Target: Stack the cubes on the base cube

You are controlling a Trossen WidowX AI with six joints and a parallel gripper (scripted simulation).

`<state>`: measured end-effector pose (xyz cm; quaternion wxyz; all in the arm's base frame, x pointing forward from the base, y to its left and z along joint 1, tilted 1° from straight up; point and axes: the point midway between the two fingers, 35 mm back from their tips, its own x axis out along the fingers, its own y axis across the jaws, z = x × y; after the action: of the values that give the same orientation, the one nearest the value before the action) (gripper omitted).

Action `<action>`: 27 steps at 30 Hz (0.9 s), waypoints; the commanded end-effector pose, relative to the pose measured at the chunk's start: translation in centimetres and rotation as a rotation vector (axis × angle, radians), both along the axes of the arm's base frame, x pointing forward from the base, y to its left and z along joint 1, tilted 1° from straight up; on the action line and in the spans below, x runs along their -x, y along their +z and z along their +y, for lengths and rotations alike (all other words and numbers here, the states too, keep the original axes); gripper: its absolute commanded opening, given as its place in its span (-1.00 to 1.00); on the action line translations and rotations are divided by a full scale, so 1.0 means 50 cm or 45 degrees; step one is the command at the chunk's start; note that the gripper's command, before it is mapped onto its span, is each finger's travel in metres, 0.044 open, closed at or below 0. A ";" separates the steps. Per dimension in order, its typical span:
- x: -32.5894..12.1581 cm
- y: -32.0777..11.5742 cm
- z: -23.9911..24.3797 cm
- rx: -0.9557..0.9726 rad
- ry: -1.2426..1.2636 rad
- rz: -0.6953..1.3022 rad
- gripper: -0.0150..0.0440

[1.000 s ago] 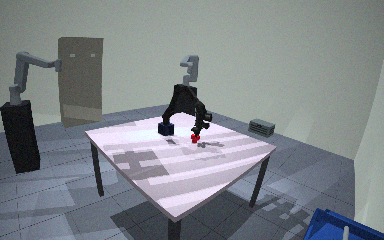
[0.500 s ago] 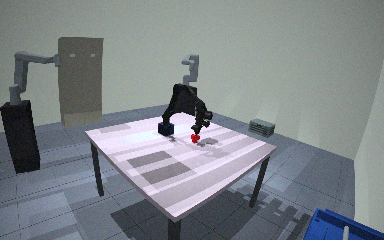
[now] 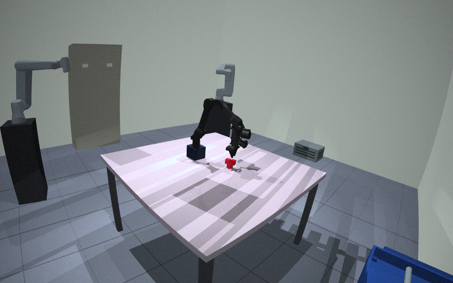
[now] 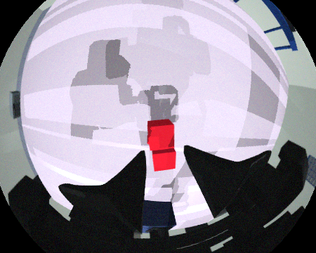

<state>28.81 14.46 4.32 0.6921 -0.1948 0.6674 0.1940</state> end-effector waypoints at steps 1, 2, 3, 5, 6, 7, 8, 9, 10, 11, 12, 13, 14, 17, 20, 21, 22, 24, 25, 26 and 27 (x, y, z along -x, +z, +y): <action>-0.004 0.016 0.002 -0.007 -0.001 -0.013 0.20; -0.004 0.018 0.002 -0.007 -0.001 -0.013 0.20; -0.004 0.021 0.002 -0.007 -0.001 -0.013 0.20; -0.004 0.025 0.002 -0.007 -0.001 -0.013 0.20; -0.004 0.027 0.002 -0.007 -0.001 -0.013 0.20; -0.003 0.029 0.002 -0.007 -0.001 -0.013 0.20; -0.003 0.031 0.002 -0.007 -0.001 -0.013 0.20; -0.003 0.033 0.002 -0.007 -0.001 -0.013 0.20; -0.003 0.035 0.002 -0.007 -0.001 -0.013 0.20; -0.003 0.037 0.002 -0.007 -0.001 -0.013 0.20; -0.003 0.039 0.002 -0.007 -0.001 -0.013 0.20; -0.003 0.042 0.002 -0.007 -0.001 -0.013 0.20; -0.003 0.044 0.002 -0.007 -0.001 -0.013 0.20; -0.003 0.049 0.002 -0.007 -0.001 -0.013 0.20; -0.003 0.049 0.002 -0.007 -0.001 -0.013 0.20; -0.003 0.049 0.002 -0.007 -0.001 -0.013 0.20; -0.003 0.049 0.002 -0.007 -0.001 -0.013 0.20; -0.001 0.052 0.001 -0.005 0.000 -0.010 0.38; 0.000 0.055 0.001 -0.004 0.000 -0.007 0.47; 0.001 0.057 0.000 -0.003 0.001 -0.006 0.56; 0.001 0.058 0.000 -0.003 0.001 -0.006 0.65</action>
<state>28.67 14.42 6.74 0.6921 -0.1948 0.6673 0.1944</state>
